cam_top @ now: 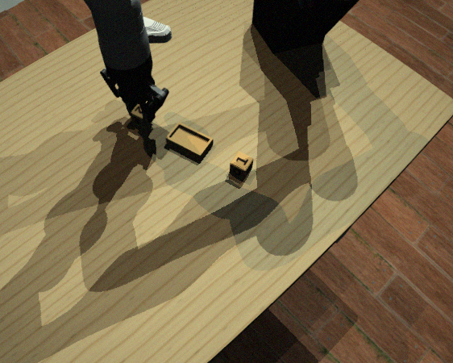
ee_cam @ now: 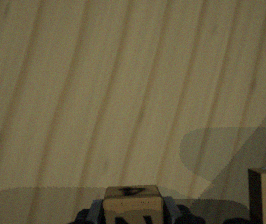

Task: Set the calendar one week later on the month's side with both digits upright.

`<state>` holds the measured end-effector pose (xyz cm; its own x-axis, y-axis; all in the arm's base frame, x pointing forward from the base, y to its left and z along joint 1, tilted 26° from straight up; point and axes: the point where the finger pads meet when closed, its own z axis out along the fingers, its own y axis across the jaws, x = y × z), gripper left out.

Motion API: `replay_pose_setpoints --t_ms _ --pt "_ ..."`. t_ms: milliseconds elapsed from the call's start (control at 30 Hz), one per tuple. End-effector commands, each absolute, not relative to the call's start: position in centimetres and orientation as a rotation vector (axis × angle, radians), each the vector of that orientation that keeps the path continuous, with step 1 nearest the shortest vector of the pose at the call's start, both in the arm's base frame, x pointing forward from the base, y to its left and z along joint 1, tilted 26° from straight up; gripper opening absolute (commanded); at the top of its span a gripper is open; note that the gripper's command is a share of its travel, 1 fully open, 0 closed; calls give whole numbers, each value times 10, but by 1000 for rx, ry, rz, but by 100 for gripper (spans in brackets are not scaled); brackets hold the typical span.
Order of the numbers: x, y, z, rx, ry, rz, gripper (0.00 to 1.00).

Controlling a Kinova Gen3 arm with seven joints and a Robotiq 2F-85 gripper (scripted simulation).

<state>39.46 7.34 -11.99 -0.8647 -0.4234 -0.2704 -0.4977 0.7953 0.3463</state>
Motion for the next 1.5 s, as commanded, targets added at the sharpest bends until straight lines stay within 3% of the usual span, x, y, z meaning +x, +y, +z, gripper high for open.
replay_pose_setpoints --t_ms 0,1067,1467 --pt "395 73 -120 -725 2804 614 26" --pt "395 72 -119 -725 2804 614 26" --pt "393 59 -91 -725 2804 614 26"
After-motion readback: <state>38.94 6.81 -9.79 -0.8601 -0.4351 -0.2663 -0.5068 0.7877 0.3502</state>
